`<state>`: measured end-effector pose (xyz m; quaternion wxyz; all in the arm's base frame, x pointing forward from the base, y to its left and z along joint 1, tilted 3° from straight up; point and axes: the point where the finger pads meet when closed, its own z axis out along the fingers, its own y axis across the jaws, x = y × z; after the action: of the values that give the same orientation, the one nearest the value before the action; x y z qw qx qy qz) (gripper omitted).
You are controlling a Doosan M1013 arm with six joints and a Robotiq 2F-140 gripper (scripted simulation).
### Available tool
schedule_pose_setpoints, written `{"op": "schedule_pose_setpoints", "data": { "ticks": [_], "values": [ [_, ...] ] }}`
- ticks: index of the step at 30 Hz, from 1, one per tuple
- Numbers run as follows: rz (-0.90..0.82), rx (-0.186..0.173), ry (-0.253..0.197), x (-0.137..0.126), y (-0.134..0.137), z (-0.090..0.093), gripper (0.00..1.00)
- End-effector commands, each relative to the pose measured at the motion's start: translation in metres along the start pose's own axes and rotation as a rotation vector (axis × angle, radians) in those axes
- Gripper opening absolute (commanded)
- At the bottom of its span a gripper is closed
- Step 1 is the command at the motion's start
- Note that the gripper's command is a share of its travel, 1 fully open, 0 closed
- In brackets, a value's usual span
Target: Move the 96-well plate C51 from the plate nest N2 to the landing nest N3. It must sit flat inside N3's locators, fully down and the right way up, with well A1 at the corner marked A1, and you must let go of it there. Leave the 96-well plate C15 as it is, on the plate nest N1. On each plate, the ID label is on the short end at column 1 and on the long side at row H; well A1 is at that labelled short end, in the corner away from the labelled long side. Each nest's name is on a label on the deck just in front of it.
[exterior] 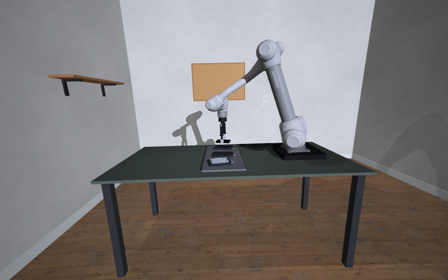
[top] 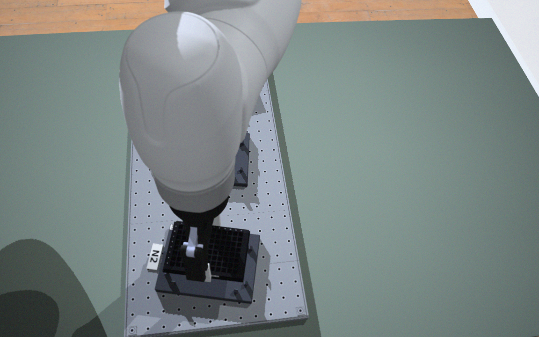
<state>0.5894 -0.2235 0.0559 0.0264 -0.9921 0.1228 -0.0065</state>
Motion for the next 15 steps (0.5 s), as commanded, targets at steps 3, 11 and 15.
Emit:
{"op": "schedule_pose_setpoints", "data": {
  "ticks": [3,11,15],
  "values": [
    [-0.02,0.0,0.0,0.0,0.0,-0.0001,0.0],
    [-0.095,0.0,0.0,-0.0001,-0.0008,-0.0001,0.0],
    [-0.095,0.0,0.0,-0.0005,-0.0026,-0.0001,0.0]
  ]
}}
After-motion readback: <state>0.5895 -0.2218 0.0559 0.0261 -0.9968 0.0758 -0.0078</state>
